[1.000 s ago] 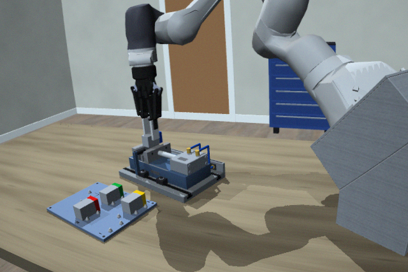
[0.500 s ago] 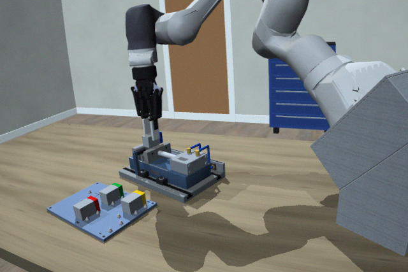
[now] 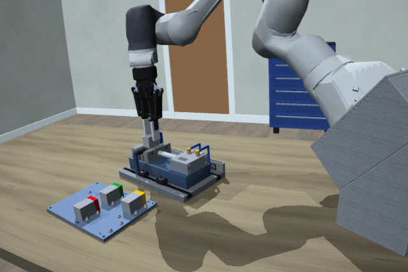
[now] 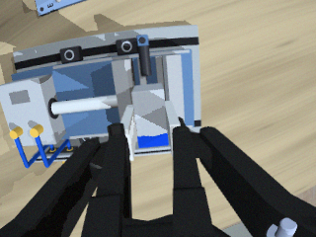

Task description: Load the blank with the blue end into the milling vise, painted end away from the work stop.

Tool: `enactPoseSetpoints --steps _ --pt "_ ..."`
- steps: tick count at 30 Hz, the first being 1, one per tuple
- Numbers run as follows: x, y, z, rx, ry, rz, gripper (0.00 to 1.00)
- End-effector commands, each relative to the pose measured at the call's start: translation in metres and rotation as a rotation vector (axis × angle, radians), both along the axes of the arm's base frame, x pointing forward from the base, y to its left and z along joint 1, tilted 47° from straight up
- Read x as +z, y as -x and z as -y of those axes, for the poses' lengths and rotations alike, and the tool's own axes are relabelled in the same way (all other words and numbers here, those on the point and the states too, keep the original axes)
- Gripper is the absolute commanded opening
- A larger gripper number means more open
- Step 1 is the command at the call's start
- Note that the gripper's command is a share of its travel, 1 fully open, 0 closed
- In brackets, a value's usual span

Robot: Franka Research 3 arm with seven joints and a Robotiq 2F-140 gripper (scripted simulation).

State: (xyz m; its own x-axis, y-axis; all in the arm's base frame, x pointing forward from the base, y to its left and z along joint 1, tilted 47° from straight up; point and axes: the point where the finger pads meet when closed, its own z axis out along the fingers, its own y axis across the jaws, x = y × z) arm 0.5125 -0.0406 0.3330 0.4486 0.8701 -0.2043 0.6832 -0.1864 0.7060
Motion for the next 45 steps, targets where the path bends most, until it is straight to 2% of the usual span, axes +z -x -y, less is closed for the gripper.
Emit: enactPoseSetpoints --steps 1,45 --pt "0.0001 -0.0007 -0.0013 0.002 -0.003 0.004 0.0" --pt "-0.0026 -0.002 0.003 0.002 -0.003 0.004 0.0"
